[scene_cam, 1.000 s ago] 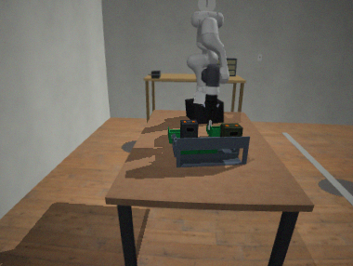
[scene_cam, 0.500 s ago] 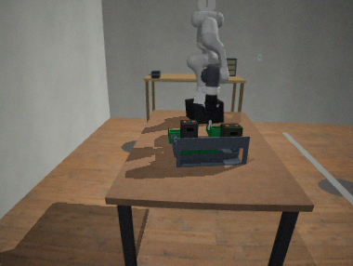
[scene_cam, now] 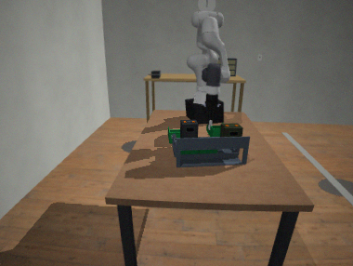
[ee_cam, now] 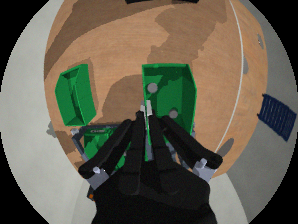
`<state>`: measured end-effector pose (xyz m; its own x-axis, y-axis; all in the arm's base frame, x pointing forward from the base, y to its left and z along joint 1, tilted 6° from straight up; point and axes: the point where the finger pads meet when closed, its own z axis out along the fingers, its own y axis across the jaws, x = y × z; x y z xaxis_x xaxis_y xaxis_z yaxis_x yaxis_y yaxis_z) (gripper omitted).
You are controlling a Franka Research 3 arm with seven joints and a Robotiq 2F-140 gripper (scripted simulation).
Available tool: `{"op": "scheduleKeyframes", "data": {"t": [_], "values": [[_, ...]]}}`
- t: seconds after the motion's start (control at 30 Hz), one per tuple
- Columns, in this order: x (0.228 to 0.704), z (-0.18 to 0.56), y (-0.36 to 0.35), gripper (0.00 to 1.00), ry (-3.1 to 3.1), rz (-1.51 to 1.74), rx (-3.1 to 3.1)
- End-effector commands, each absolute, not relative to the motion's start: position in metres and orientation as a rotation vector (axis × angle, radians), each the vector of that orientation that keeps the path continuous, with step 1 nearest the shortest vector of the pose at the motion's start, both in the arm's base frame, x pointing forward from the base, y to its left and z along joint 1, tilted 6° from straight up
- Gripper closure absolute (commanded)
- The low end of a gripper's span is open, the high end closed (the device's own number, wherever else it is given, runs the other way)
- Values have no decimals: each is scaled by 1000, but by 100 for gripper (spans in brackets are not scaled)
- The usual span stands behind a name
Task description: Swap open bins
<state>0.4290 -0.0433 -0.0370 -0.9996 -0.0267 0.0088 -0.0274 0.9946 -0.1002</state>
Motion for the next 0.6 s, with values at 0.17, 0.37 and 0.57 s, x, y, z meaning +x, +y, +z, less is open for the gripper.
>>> {"op": "scheduleKeyframes", "data": {"t": [0.17,0.37,0.57], "values": [[427,-34,-43,100,-2975,149,34],[428,-33,-43,100,-2952,148,32],[428,-33,-43,100,-2952,148,32]]}}
